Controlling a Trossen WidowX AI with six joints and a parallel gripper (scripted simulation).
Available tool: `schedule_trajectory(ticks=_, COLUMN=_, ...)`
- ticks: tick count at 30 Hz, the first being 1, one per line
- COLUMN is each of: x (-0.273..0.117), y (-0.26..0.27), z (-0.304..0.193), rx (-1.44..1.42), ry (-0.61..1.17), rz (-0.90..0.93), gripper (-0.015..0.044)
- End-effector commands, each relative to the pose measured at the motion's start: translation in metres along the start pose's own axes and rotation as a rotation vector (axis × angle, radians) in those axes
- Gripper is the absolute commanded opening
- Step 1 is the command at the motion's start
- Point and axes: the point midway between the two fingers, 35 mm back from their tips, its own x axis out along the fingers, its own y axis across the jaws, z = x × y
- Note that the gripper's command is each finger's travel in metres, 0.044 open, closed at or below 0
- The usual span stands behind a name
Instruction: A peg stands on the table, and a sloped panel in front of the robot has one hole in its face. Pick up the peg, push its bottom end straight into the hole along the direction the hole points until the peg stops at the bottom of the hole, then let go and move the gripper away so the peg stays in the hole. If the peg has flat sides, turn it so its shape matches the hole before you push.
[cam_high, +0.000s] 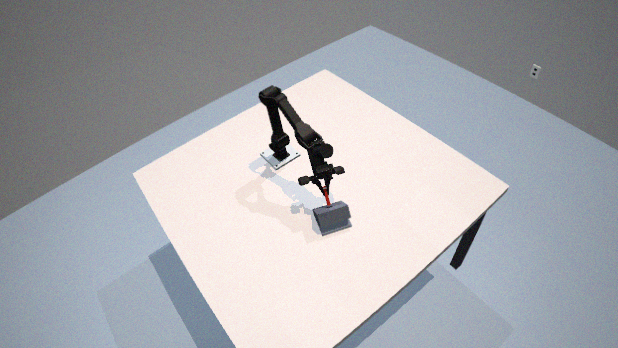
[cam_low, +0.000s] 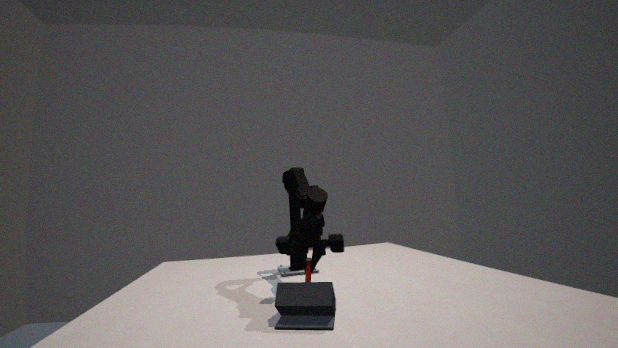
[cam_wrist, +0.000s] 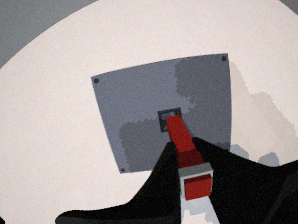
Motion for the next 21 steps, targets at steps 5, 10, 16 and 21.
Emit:
schedule_trajectory(ticks=5, x=-0.0013, y=0.0, z=0.0008, rx=0.001, ry=-0.003, rz=0.001, gripper=0.0)
schedule_trajectory(ticks=10, x=-0.001, y=0.0001, z=0.0008, rx=0.001, ry=-0.003, rz=0.001, gripper=0.0)
schedule_trajectory(ticks=16, x=0.002, y=0.0008, z=0.0001, rx=0.001, ry=-0.003, rz=0.001, gripper=0.0)
schedule_trajectory(ticks=21, x=0.0023, y=0.001, z=-0.0006, rx=0.001, ry=-0.003, rz=0.001, gripper=0.0)
